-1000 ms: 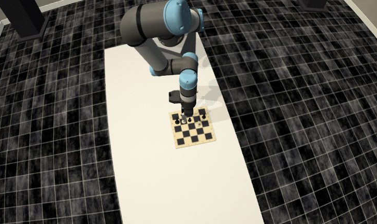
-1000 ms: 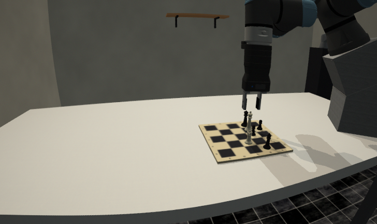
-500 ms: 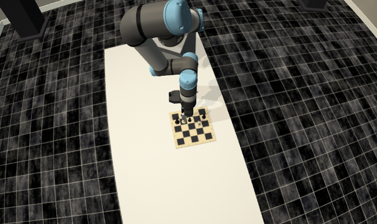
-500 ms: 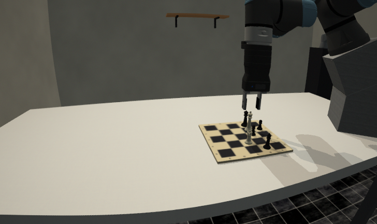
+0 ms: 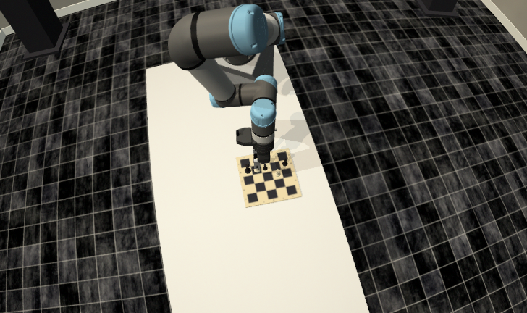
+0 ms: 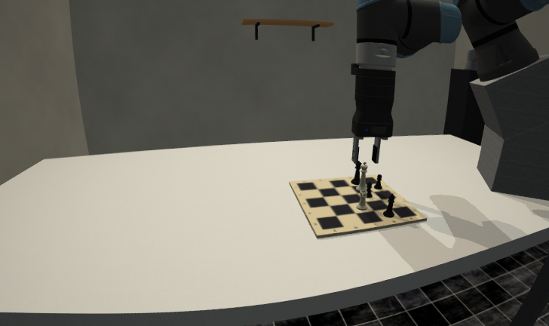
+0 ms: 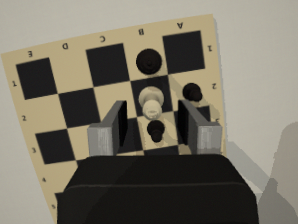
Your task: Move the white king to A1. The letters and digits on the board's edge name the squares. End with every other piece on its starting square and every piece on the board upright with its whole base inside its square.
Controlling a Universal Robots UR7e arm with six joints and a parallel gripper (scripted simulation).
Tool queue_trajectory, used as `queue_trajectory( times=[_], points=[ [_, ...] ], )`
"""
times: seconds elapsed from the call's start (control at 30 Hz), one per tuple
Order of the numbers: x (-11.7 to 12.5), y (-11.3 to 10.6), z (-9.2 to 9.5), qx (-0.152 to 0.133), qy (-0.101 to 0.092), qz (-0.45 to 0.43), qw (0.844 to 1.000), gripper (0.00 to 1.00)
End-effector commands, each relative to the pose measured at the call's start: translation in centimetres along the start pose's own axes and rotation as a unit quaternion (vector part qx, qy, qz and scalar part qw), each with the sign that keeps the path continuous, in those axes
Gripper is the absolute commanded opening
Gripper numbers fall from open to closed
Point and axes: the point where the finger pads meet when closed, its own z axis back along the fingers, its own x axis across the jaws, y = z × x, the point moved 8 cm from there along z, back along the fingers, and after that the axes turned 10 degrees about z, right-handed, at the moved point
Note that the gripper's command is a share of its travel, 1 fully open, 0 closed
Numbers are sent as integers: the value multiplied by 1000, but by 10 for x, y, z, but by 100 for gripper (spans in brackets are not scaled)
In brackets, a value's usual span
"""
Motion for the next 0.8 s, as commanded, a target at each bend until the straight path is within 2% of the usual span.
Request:
queue_trajectory(
  times=[0.0,0.2,0.4,0.77],
  points=[
    [0,0,-11,0,0,0,1000,79],
    [0,0,-26,0,0,0,1000,79],
    [0,0,-33,0,0,0,1000,79],
    [0,0,-36,0,0,0,1000,79]
  ],
)
